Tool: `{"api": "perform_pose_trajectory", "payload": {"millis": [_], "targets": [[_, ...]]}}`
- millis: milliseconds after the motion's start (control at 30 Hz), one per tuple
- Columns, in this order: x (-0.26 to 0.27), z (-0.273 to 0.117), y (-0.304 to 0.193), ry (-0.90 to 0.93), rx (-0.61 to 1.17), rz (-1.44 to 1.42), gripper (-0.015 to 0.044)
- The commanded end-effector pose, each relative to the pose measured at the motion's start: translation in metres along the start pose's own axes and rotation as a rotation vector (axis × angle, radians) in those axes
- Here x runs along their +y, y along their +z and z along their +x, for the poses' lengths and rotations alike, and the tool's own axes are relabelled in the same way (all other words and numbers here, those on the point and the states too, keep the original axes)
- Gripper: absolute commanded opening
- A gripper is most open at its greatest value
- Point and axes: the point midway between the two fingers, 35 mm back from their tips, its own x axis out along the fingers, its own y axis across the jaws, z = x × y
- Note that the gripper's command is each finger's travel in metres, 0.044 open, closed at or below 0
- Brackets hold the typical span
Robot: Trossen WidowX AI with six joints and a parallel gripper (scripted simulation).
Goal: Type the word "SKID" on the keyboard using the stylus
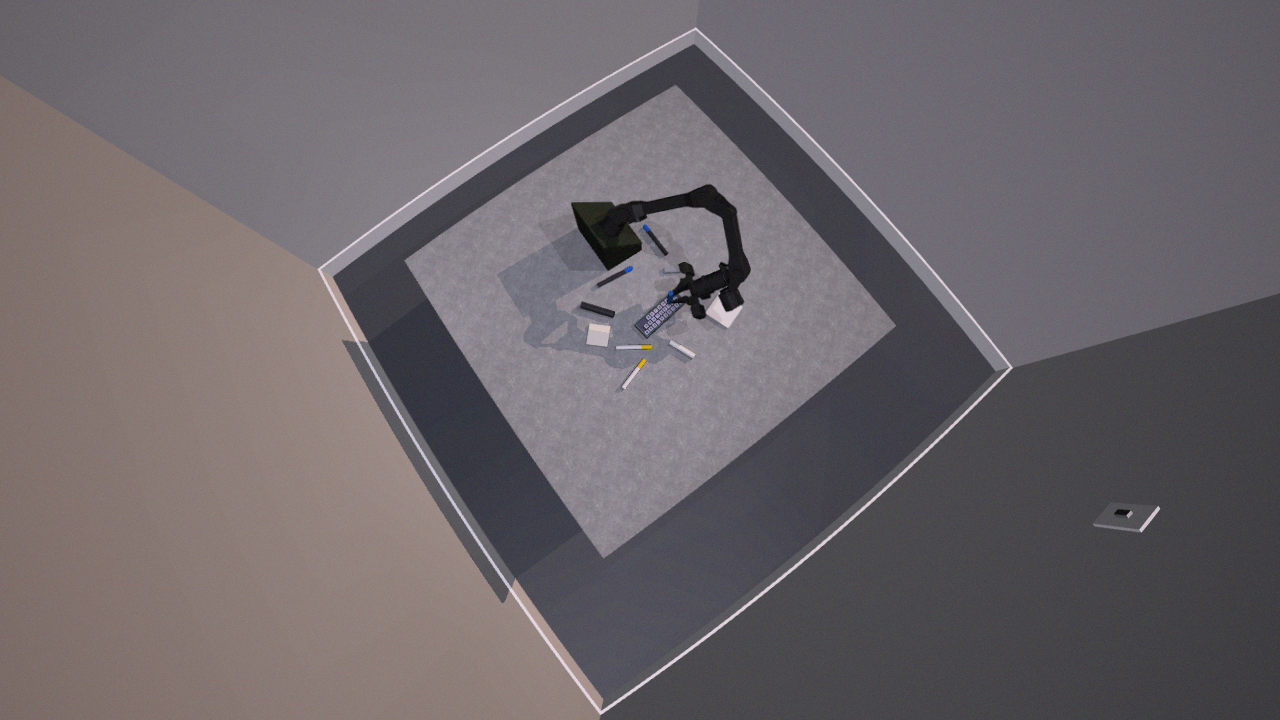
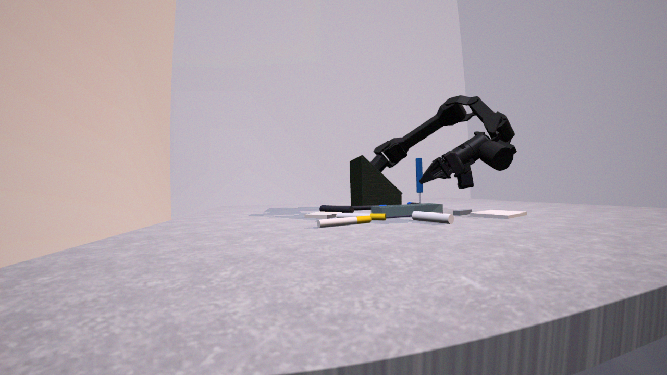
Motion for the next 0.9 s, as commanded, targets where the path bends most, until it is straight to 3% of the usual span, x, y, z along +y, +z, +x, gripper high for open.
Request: {"api": "perform_pose_trajectory", "payload": {"millis": [0,867], "targets": [[0.0004,-0.0002,0.0,0.003,-0.002,0.006,0.0081],[0.0027,0.0059,0.0092,0.004,-0.002,0.005,0.0081]]}}
